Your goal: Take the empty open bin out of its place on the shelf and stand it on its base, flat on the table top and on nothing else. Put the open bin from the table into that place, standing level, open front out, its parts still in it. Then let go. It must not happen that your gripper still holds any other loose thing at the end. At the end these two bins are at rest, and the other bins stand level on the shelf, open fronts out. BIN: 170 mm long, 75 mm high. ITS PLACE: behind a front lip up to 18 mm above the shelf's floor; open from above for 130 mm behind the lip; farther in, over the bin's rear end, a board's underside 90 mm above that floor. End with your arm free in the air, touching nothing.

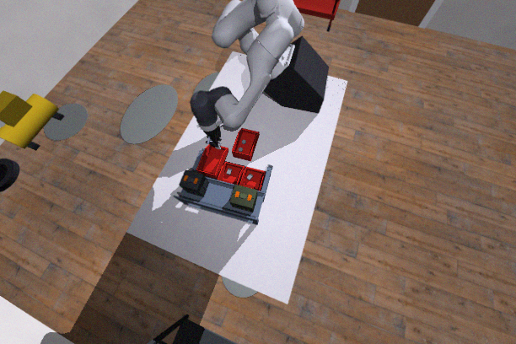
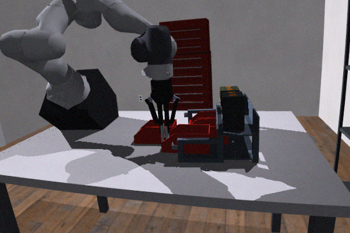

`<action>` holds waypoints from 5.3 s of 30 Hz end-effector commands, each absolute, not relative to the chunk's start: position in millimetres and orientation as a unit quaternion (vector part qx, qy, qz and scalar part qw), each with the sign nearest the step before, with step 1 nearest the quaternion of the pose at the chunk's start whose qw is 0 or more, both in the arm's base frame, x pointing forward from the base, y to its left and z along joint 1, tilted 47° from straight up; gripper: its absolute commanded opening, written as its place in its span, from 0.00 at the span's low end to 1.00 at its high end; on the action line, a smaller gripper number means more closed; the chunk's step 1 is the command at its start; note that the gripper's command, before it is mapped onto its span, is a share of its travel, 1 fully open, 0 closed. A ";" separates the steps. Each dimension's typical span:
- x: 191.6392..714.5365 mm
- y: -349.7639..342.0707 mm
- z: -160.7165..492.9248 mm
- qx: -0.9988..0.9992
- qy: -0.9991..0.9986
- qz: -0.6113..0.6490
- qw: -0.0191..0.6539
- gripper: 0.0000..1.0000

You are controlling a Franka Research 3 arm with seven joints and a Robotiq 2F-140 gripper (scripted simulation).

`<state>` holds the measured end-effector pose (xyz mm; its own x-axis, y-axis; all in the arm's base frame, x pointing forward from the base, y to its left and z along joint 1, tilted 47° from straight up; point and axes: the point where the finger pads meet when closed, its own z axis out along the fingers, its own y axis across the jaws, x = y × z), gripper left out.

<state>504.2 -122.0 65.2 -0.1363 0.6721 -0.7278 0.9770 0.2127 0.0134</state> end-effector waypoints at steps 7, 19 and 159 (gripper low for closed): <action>482.4 -125.7 65.5 0.571 0.719 -0.241 0.313 0.00; 454.8 -132.3 65.2 0.571 0.719 -0.241 0.313 0.00; 392.4 -165.3 47.6 0.571 0.719 -0.241 0.313 0.00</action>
